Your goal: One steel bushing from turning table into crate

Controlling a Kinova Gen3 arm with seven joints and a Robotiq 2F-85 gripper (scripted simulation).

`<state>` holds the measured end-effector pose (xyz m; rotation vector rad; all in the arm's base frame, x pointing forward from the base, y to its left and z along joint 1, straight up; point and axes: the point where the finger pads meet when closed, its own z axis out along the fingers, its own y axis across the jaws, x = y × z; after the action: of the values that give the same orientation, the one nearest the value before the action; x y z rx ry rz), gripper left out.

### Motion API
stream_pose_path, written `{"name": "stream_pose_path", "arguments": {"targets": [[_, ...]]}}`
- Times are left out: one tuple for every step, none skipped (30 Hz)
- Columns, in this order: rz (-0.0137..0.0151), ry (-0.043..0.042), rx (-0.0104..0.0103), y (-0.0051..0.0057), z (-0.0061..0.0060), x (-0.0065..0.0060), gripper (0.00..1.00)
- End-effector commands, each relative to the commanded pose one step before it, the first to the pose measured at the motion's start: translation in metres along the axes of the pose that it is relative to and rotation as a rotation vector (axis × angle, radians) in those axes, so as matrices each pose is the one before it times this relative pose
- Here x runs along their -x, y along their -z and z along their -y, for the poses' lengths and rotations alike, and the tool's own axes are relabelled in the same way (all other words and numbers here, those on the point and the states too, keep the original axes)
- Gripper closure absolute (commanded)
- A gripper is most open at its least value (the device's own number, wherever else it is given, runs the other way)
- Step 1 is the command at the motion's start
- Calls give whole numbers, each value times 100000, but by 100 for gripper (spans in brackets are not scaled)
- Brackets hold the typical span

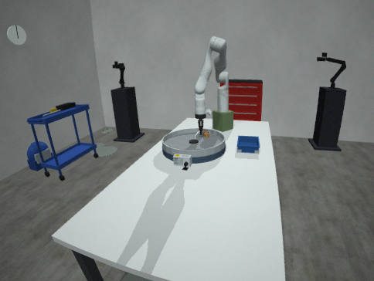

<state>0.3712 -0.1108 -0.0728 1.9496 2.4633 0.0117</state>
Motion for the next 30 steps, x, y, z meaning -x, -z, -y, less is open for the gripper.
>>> {"name": "stream_pose_path", "arguments": {"targets": [[53, 2, 136, 52, -50, 21, 100], [0, -8, 4, 151, 0, 2, 100], [0, 0, 0, 150, 0, 0, 100], [0, 0, 0, 150, 0, 0, 100], [0, 0, 0, 150, 0, 0, 100], [0, 0, 0, 150, 0, 0, 100], [0, 0, 0, 0, 0, 0, 100], [0, 0, 0, 0, 0, 0, 100], [0, 0, 0, 0, 0, 0, 100], [0, 0, 0, 0, 0, 0, 100], [0, 0, 0, 0, 0, 0, 100], [0, 0, 0, 0, 0, 0, 100], [0, 0, 0, 0, 0, 0, 100], [0, 0, 0, 0, 0, 0, 100], [0, 0, 0, 0, 0, 0, 100], [0, 0, 0, 0, 0, 0, 100], [0, 0, 0, 0, 0, 0, 100], [0, 0, 0, 0, 0, 0, 100], [-4, -15, -20, 142, 10, 4, 100], [0, 0, 0, 150, 0, 0, 100], [0, 0, 0, 150, 0, 0, 100], [0, 0, 0, 150, 0, 0, 100], [0, 0, 0, 150, 0, 0, 100], [0, 0, 0, 0, 0, 0, 100], [0, 0, 0, 0, 0, 0, 100], [0, 0, 0, 0, 0, 0, 100], [0, 0, 0, 0, 0, 0, 100], [0, 0, 0, 0, 0, 0, 100], [0, 0, 0, 0, 0, 0, 100], [0, 0, 0, 0, 0, 0, 100]]}}
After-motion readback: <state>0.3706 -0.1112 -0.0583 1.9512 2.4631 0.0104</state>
